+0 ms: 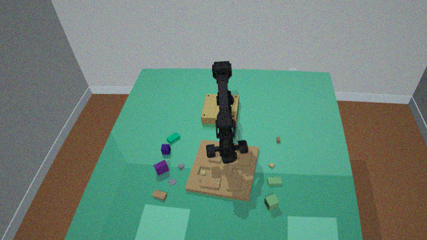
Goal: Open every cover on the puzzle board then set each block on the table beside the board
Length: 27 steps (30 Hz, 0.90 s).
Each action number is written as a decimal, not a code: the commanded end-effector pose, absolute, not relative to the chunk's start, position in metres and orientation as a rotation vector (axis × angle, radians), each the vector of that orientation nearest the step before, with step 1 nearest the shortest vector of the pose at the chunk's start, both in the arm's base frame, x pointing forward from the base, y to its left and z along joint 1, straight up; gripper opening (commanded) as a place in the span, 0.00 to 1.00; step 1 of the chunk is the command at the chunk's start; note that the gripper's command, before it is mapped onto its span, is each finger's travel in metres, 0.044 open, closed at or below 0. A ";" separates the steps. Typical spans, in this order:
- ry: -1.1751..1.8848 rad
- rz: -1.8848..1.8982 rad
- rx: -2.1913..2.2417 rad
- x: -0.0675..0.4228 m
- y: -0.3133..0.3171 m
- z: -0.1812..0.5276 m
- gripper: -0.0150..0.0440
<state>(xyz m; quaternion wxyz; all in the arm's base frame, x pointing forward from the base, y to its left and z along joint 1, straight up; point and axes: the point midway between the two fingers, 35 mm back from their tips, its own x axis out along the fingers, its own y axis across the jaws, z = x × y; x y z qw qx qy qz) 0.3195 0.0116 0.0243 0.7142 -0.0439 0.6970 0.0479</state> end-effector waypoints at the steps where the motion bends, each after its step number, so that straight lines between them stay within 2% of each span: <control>1: 1.540 0.108 -0.101 0.320 0.011 0.022 0.25; 27: 1.541 0.109 -0.100 0.311 0.024 0.009 0.25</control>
